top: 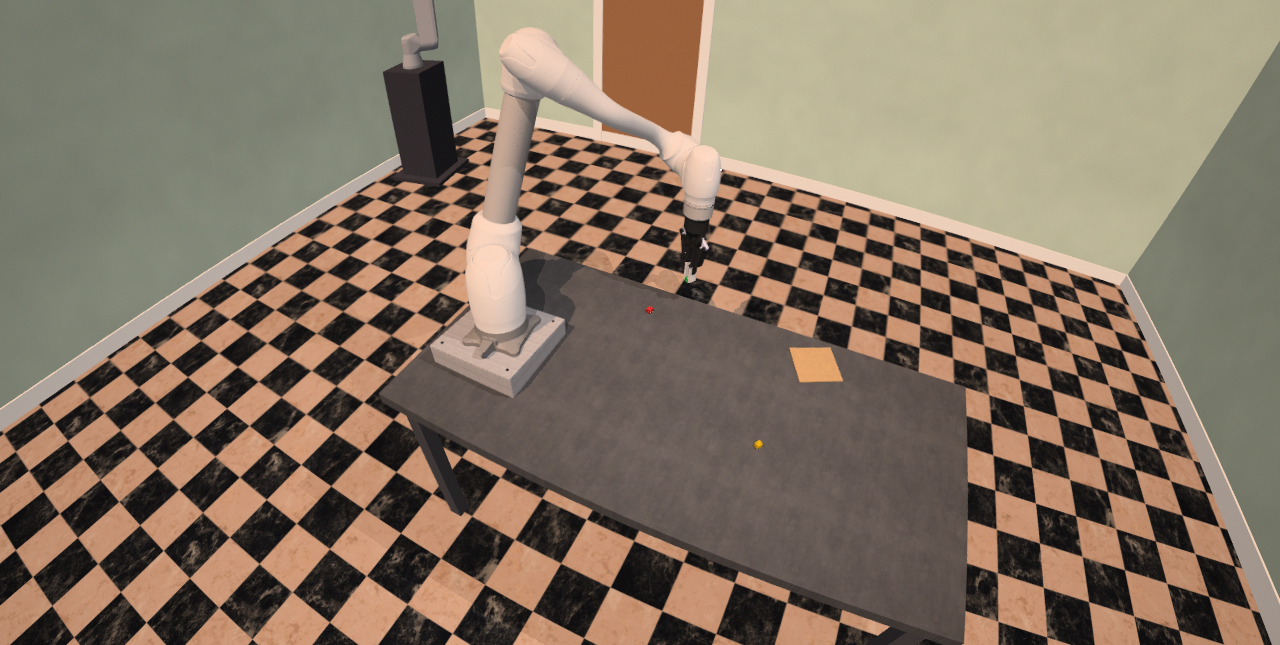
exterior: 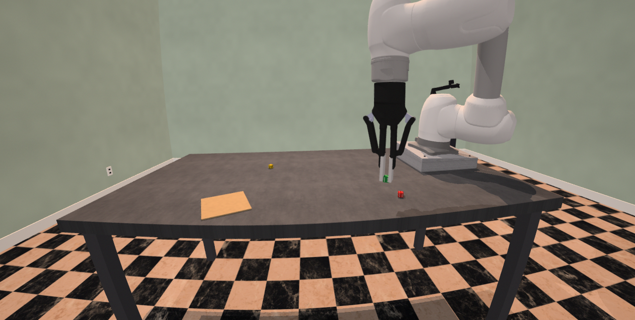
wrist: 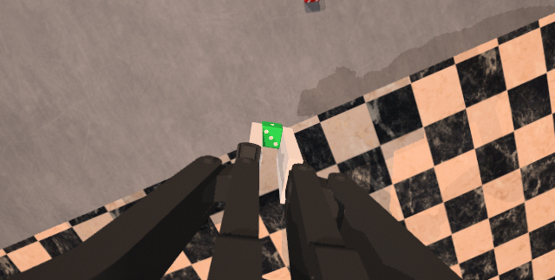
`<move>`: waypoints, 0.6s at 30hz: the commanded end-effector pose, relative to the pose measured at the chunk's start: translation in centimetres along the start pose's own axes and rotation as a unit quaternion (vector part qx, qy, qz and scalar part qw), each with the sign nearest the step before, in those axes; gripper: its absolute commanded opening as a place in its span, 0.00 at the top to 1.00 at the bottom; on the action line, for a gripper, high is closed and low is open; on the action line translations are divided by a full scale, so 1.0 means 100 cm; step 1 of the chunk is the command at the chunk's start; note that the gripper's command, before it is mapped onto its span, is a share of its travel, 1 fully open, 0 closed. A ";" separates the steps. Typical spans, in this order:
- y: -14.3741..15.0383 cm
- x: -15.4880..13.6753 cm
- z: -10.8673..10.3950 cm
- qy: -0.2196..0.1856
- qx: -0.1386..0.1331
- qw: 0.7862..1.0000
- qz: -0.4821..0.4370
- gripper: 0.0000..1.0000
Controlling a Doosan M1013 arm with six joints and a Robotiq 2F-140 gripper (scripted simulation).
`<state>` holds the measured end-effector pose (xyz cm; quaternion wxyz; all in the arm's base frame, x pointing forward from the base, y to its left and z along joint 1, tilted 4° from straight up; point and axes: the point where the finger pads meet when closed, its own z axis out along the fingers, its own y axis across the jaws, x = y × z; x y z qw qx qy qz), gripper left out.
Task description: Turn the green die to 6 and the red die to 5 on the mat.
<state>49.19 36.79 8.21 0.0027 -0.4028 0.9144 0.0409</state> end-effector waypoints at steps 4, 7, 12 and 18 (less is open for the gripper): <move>0.001 -0.003 0.003 0.001 0.002 0.992 -0.128 0.84; 0.002 -0.003 0.005 0.001 0.002 0.986 -0.165 0.84; 0.002 -0.003 0.005 -0.010 0.000 0.986 -0.167 0.84; -0.002 0.000 0.005 -0.067 -0.002 0.984 -0.163 0.84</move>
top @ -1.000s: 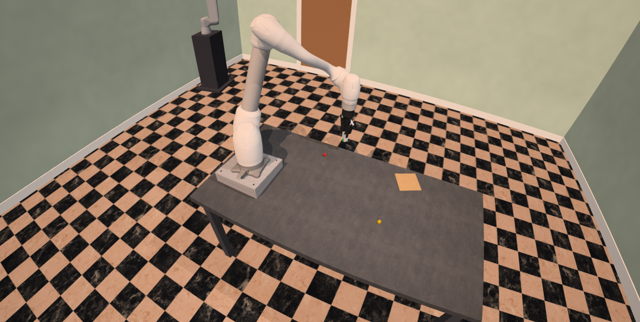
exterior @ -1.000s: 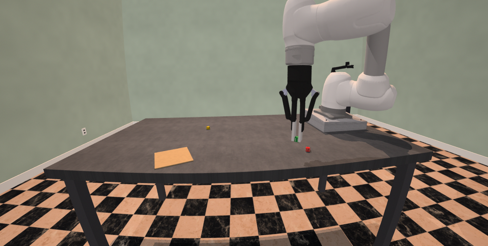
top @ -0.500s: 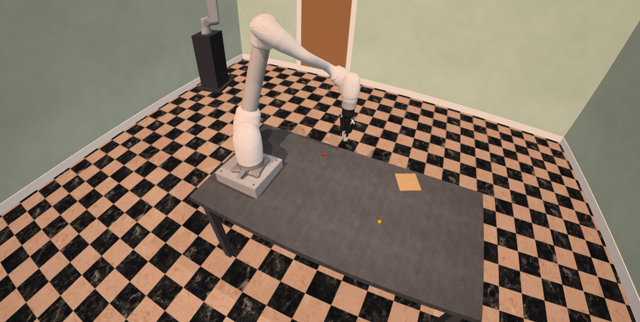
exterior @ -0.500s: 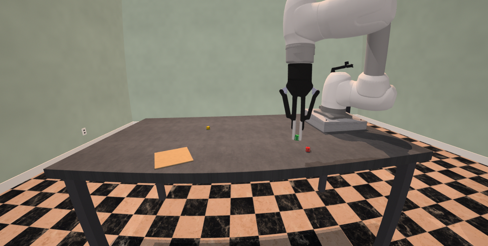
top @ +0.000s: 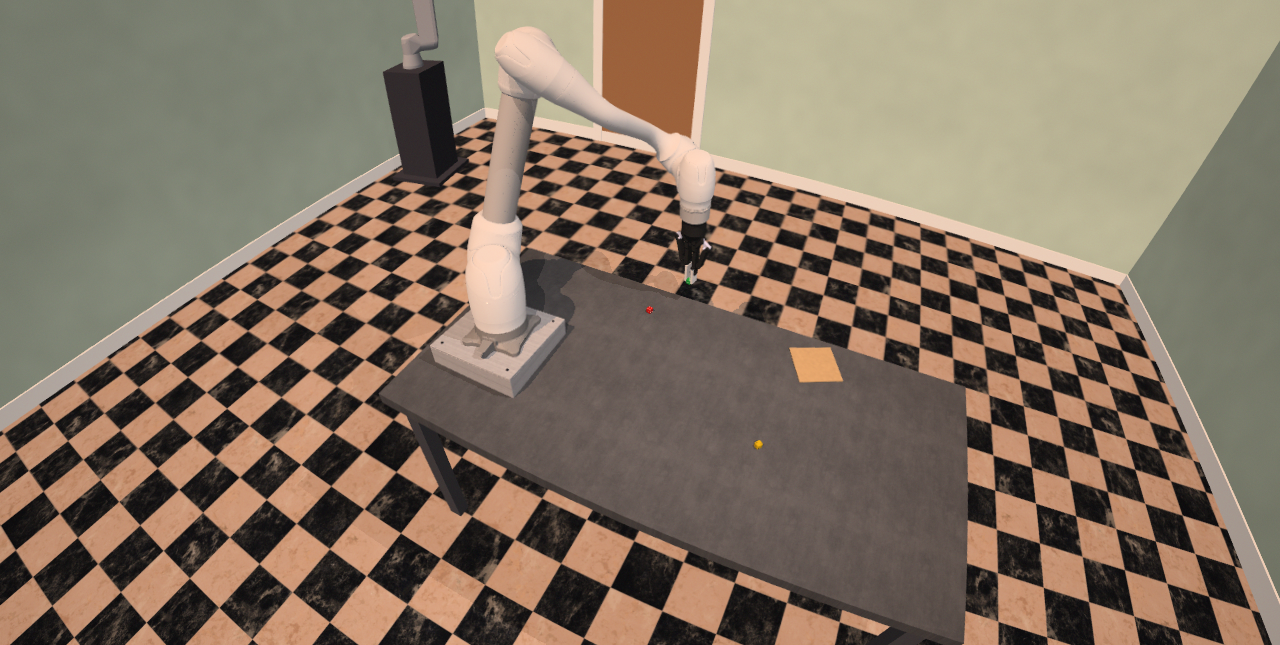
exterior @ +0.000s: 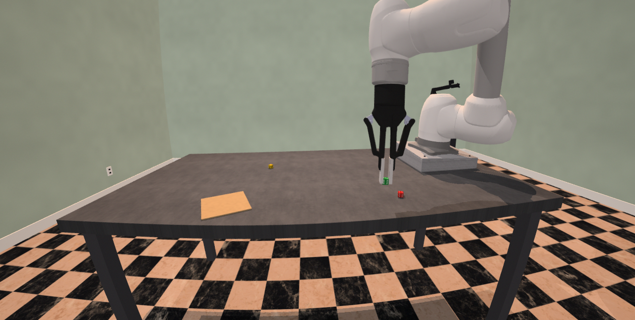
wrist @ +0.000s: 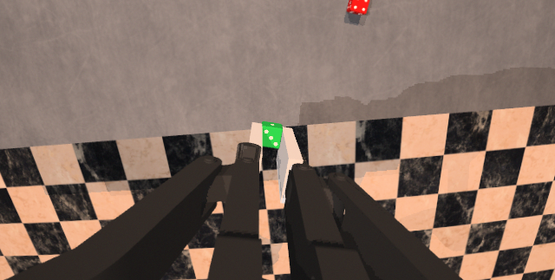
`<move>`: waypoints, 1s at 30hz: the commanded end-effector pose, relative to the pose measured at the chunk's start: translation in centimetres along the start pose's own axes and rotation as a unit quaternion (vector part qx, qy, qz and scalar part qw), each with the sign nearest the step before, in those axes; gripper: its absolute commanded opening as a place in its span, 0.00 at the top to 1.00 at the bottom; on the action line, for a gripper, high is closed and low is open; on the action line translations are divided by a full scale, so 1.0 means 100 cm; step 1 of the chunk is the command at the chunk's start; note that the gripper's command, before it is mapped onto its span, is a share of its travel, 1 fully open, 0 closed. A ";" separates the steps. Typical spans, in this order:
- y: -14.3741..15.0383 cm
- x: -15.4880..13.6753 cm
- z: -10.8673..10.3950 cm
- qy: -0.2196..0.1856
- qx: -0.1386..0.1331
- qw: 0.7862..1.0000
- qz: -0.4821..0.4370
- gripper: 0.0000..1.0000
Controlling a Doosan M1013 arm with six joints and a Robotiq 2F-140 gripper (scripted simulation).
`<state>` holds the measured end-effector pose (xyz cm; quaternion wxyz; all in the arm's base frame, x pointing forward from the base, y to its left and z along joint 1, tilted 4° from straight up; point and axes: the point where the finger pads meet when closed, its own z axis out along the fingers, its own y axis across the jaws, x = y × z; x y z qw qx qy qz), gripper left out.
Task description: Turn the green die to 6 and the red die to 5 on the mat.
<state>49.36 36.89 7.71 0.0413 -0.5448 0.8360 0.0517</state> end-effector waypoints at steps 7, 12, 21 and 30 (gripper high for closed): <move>0.002 0.007 0.002 -0.151 -0.006 0.989 -0.002 0.84; 0.002 0.010 0.002 -0.225 -0.006 0.974 -0.002 0.84; 0.003 0.017 0.005 -0.311 -0.010 0.950 -0.002 0.84; 0.003 0.022 0.006 -0.406 -0.010 0.914 -0.002 0.84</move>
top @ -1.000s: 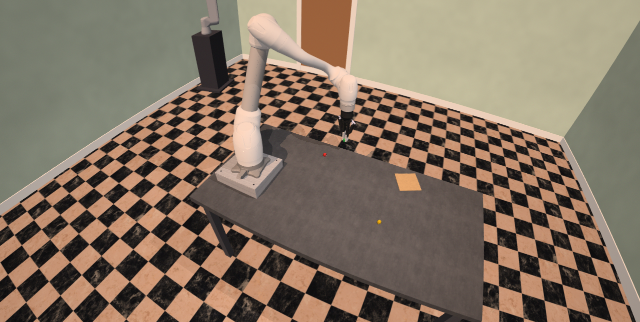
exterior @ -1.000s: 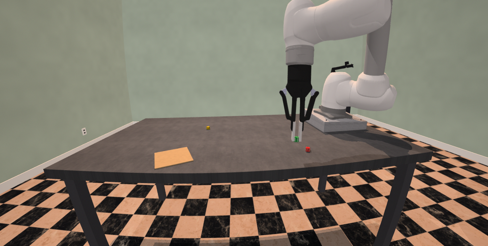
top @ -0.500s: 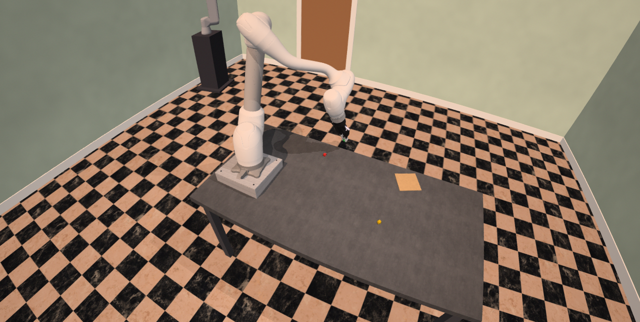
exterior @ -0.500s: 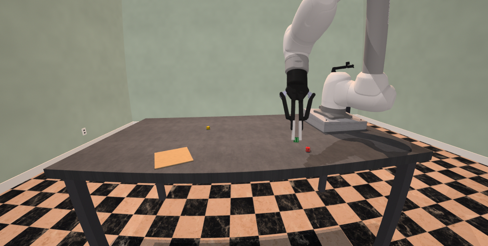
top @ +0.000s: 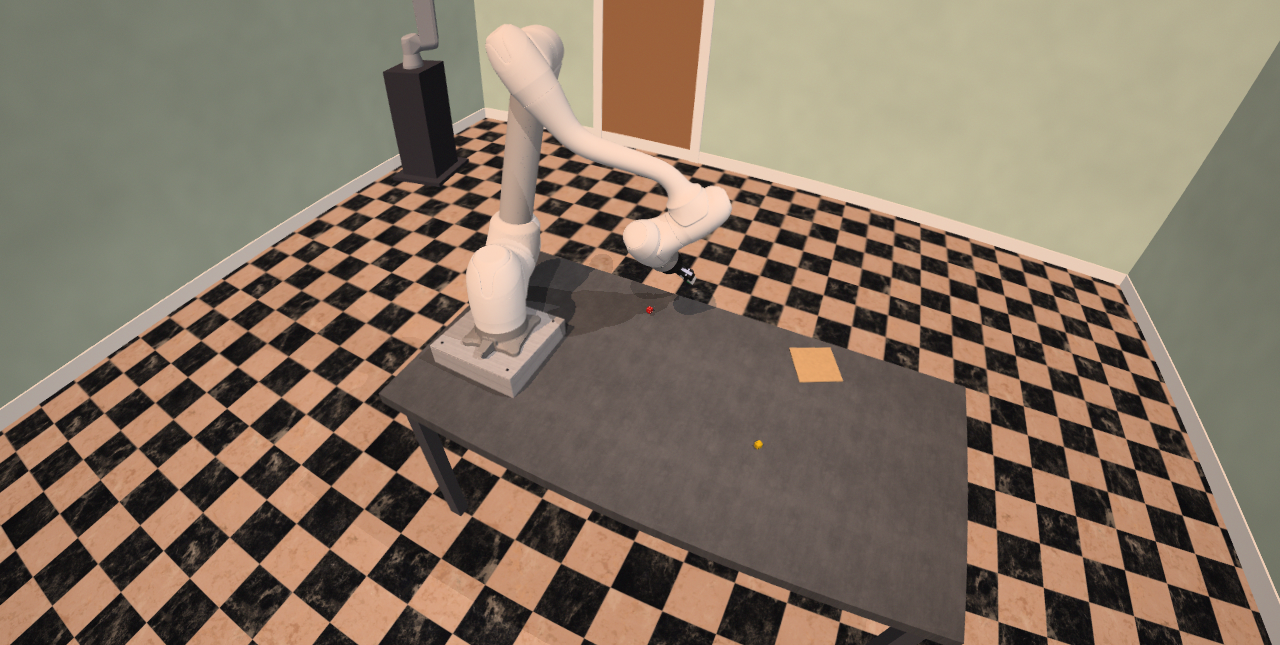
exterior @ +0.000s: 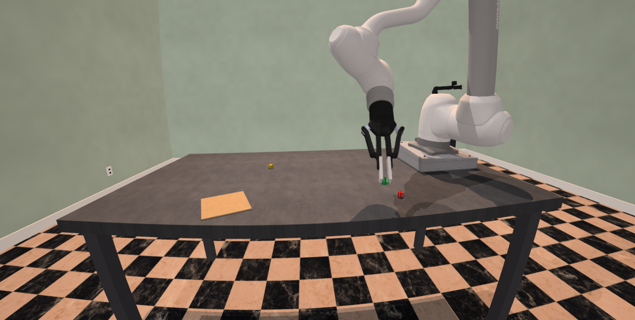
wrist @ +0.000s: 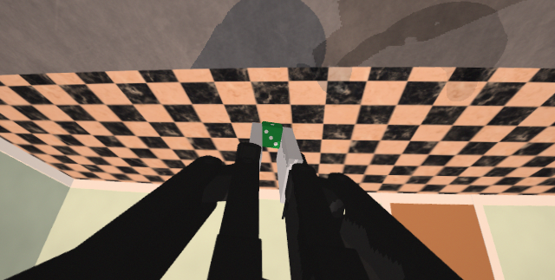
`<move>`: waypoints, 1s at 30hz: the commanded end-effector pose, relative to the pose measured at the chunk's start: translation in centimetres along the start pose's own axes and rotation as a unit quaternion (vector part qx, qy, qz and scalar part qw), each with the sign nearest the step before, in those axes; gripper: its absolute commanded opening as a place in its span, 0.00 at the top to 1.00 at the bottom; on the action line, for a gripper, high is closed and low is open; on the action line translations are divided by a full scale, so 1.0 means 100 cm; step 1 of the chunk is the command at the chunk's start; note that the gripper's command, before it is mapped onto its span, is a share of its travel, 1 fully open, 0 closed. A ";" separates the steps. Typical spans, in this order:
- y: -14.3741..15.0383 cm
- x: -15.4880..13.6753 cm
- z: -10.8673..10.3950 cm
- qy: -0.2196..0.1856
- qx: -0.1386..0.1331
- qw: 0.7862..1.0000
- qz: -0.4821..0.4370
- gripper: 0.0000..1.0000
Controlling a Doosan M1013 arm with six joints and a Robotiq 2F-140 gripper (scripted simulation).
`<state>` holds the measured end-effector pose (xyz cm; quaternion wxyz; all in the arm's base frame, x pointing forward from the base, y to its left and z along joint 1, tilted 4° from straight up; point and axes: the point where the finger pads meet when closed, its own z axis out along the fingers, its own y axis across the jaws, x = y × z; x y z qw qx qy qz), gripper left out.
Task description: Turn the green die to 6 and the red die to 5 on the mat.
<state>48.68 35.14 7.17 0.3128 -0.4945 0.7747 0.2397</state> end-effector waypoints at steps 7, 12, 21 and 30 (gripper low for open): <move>0.004 0.008 0.000 -0.142 -0.003 0.990 -0.005 0.84; 0.003 0.009 -0.001 -0.165 0.000 0.986 -0.005 0.84; 0.003 0.011 0.001 -0.165 0.000 0.986 -0.005 0.84; 0.003 0.028 0.019 -0.165 0.001 0.986 -0.005 0.84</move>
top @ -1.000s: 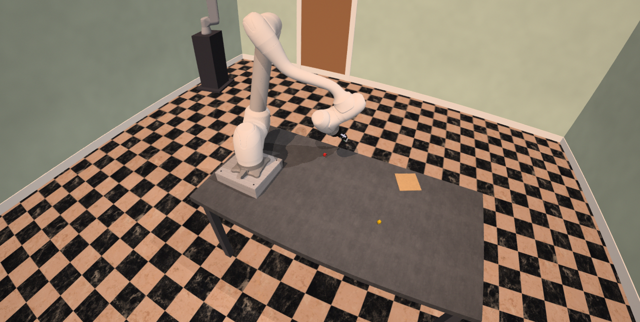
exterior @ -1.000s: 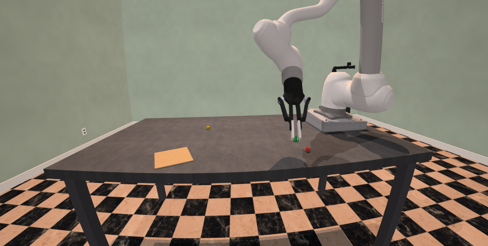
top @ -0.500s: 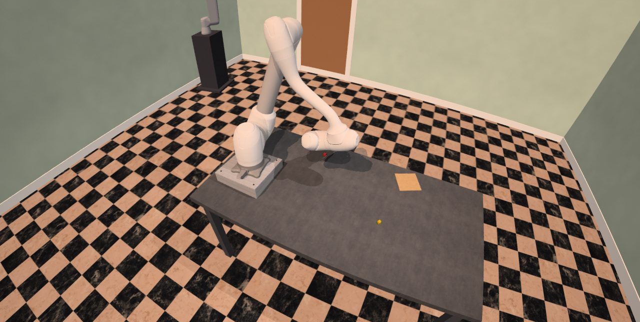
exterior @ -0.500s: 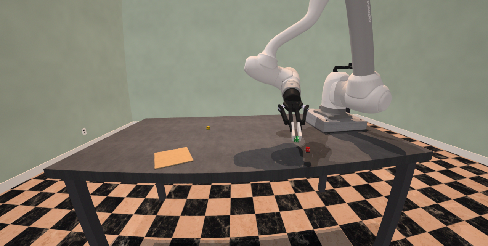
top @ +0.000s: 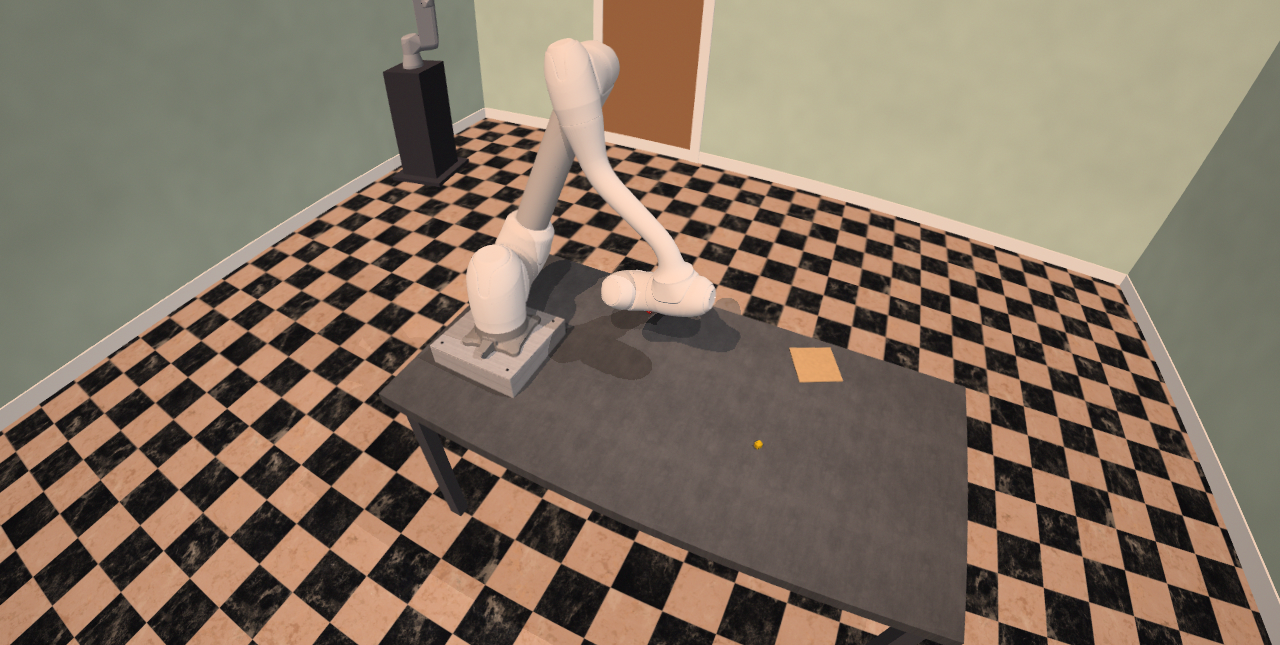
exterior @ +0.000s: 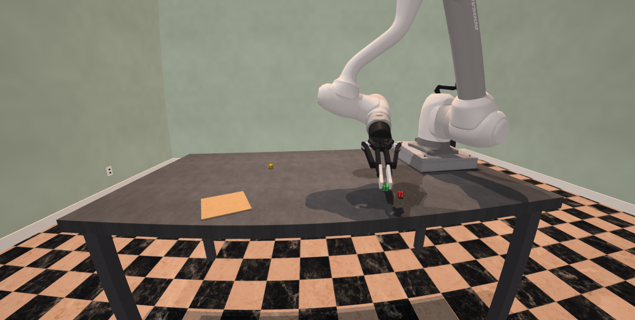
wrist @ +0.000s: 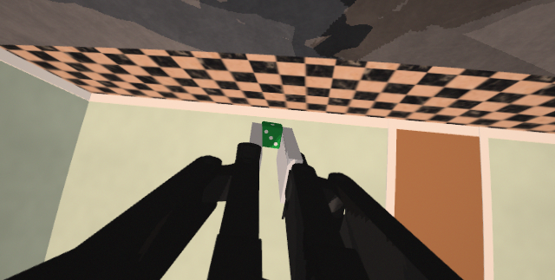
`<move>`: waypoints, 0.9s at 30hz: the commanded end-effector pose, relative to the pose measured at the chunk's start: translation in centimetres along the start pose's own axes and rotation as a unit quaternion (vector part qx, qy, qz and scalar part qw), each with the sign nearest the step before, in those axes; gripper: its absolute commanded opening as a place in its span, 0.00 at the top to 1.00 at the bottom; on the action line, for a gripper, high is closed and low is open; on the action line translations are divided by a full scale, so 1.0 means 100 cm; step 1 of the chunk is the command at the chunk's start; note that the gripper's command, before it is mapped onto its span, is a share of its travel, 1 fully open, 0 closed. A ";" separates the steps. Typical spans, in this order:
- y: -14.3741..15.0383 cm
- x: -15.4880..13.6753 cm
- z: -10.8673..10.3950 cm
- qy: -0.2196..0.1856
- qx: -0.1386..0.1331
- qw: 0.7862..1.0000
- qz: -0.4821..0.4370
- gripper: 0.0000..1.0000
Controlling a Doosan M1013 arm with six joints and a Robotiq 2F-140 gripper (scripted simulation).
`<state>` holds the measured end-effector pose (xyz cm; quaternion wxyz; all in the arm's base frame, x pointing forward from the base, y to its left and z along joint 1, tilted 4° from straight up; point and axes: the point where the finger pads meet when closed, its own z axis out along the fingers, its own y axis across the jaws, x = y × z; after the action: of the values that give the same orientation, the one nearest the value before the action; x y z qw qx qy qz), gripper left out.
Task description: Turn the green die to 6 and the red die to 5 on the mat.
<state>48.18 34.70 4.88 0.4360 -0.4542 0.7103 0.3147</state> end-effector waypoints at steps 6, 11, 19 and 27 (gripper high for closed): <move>0.001 0.027 0.014 -0.003 0.001 1.000 0.002 0.84; 0.001 0.039 0.021 -0.003 0.001 1.000 0.002 0.84; 0.001 0.053 0.028 -0.003 0.001 1.000 0.002 0.84; 0.001 0.053 0.029 -0.003 0.001 1.000 0.002 0.84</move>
<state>47.98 35.10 -1.14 0.4358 -0.4534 0.7106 0.3156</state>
